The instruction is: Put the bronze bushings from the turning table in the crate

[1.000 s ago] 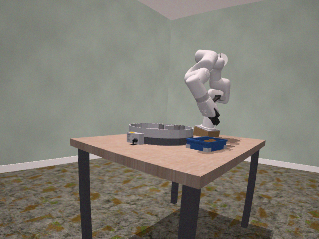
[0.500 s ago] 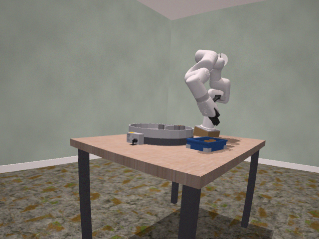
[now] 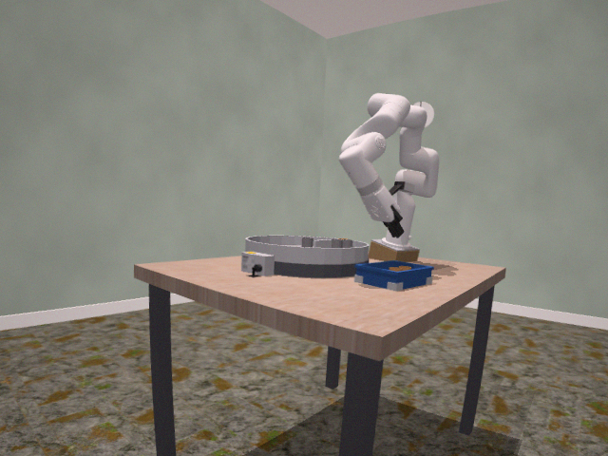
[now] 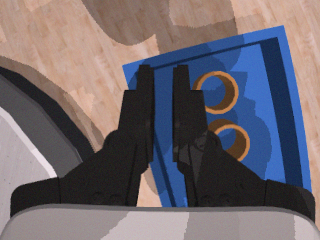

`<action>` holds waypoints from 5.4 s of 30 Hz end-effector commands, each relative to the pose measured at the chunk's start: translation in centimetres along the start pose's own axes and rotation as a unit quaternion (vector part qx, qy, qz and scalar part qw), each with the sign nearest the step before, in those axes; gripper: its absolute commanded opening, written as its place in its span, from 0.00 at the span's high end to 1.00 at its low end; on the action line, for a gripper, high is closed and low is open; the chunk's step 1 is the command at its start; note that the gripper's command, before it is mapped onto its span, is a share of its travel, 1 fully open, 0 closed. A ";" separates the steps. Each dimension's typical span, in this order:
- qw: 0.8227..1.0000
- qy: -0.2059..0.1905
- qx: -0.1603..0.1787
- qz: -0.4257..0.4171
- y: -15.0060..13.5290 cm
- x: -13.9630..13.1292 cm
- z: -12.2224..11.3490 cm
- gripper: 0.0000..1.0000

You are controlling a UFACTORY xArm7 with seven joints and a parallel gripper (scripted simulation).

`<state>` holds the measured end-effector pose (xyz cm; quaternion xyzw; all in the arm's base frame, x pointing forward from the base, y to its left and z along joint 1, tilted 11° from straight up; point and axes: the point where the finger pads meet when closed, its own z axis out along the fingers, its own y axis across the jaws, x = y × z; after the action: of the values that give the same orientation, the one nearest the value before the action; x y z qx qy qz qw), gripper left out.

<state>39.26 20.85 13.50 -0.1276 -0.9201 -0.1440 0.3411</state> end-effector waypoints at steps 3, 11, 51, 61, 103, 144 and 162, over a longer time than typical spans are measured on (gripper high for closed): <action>1.000 -0.004 -0.012 0.010 -5.9 -0.3 -0.5 0.90; 0.999 -0.004 -0.024 0.024 -12.4 -0.7 -0.8 0.90; 0.997 -0.005 -0.053 0.059 -29.2 -2.0 -1.7 0.90; 0.997 -0.005 -0.053 0.059 -29.3 -2.0 -1.7 0.90; 0.997 -0.005 -0.053 0.059 -29.2 -4.1 0.7 0.90; 0.997 -0.005 -0.053 0.059 -29.2 -4.8 1.6 1.00; 0.997 -0.005 -0.053 0.059 -29.2 -4.8 1.6 1.00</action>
<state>32.07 -6.15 3.89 -0.1992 -0.9031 -0.1722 0.3392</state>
